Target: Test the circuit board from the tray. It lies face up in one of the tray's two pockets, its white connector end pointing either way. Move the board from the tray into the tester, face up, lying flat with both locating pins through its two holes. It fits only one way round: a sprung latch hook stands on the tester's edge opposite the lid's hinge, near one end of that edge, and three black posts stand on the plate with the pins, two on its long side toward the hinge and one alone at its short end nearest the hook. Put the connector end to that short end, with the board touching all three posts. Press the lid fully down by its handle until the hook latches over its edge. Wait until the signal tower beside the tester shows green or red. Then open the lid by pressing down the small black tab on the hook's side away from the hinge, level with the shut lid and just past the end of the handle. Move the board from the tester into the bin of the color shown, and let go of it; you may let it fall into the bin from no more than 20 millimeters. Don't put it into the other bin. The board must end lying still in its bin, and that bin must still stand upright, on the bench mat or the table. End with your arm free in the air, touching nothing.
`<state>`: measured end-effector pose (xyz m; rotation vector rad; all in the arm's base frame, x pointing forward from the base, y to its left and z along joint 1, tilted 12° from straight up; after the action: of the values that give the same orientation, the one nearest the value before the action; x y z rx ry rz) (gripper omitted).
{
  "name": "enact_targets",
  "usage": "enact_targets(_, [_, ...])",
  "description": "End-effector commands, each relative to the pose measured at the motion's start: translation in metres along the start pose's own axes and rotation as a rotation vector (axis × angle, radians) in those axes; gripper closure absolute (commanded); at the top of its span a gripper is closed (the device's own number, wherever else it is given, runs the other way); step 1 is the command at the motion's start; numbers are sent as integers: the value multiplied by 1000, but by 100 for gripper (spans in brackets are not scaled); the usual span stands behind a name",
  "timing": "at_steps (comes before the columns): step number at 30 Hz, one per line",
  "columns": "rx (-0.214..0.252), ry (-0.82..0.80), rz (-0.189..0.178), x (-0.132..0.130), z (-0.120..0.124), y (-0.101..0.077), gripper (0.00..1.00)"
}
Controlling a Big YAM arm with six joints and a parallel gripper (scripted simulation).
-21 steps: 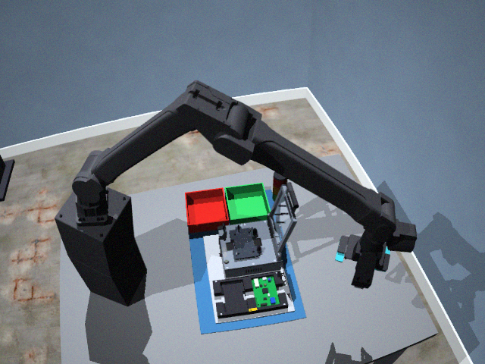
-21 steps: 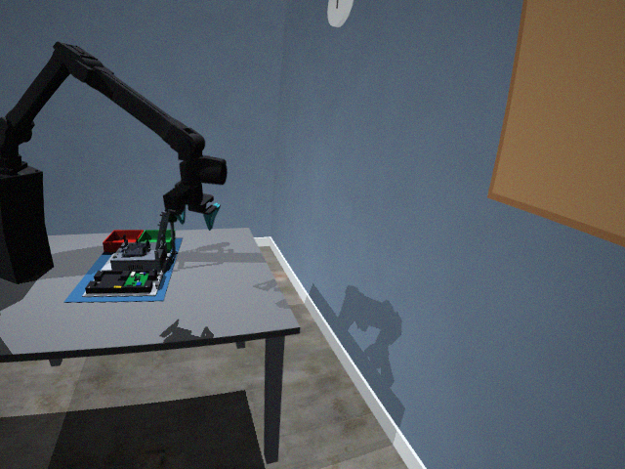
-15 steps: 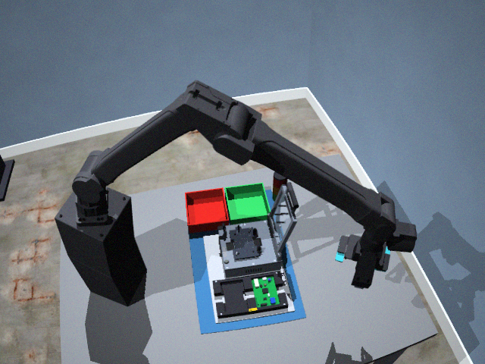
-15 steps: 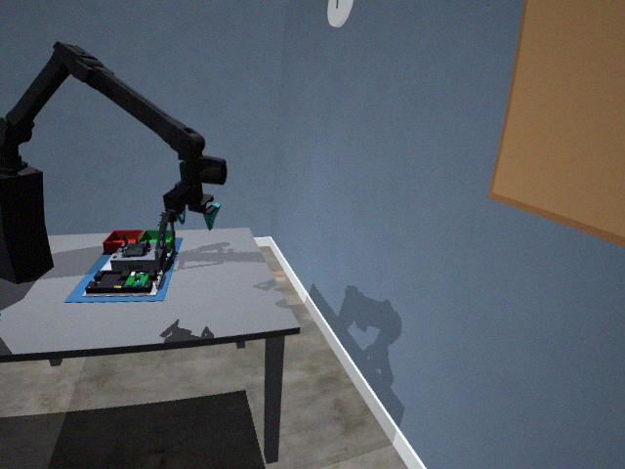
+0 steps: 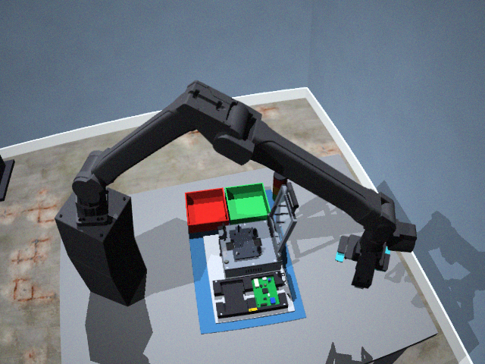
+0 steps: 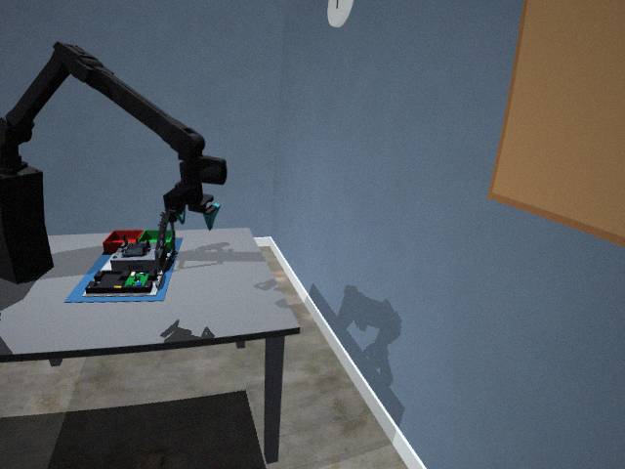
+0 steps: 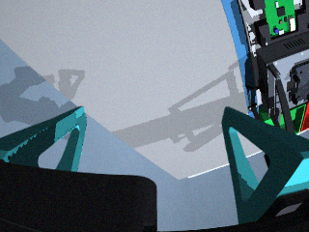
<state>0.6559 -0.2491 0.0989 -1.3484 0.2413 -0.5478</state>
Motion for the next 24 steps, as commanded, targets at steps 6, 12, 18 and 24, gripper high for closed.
enact_targets(6, [1,-106,-58,3,16,-32,0])
enact_targets(12, [-12,-258,-59,-6,19,-35,0])
enact_targets(18, [-34,-504,-56,-20,23,-41,0])
enact_targets(24, [-52,-695,-52,-32,24,-45,0])
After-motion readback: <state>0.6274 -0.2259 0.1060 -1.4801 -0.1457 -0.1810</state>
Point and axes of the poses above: the point where the finger pads meet when closed, its own y axis out along the fingers, its own x axis across the jaws, z = x × y, the point moved 10 cm from there along -y, back along the fingers, and after that the axes turned 1 degree about y, right-handed, at the moved point
